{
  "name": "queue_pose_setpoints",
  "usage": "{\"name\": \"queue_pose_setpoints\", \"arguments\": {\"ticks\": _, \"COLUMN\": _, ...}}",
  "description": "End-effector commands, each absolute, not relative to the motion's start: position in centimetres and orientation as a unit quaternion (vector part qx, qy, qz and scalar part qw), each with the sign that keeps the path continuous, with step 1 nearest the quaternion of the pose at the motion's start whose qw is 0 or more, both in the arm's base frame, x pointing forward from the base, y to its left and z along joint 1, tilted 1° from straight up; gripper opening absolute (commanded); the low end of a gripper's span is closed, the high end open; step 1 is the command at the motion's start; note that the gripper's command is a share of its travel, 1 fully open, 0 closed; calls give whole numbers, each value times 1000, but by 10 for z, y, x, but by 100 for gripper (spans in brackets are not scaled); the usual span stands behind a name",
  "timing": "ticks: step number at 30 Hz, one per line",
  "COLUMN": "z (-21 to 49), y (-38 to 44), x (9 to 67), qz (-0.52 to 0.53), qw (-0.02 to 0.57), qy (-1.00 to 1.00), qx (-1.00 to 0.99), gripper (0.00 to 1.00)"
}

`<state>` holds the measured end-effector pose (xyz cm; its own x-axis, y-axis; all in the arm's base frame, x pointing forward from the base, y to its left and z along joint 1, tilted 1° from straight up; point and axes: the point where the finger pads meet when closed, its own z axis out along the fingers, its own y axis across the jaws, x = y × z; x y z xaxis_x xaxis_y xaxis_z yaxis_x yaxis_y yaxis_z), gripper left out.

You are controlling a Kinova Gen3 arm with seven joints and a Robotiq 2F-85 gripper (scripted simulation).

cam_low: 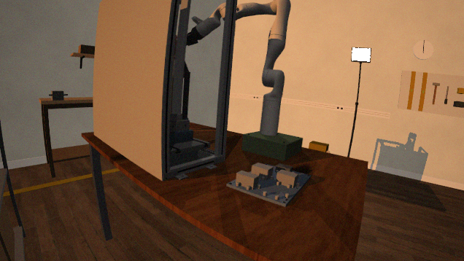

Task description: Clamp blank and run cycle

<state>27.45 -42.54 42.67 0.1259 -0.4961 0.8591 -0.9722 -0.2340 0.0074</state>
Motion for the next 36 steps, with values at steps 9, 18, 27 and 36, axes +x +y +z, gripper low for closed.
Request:
{"name": "queue_pose_setpoints", "arguments": {"ticks": 9, "z": 443, "y": -400, "x": 269, "qz": 387, "qw": 308, "qy": -537, "qx": 684, "gripper": 10}}
{"name": "queue_pose_setpoints", "arguments": {"ticks": 18, "z": 443, "y": -400, "x": 269, "qz": 387, "qw": 308, "qy": -537, "qx": 684, "gripper": 10}}
{"name": "queue_pose_setpoints", "arguments": {"ticks": 27, "z": 457, "y": -377, "x": 263, "qz": 387, "qw": 308, "qy": -537, "qx": 684, "gripper": 10}}
{"name": "queue_pose_setpoints", "arguments": {"ticks": 36, "z": 457, "y": -377, "x": 263, "qz": 387, "qw": 308, "qy": -537, "qx": 684, "gripper": 10}}
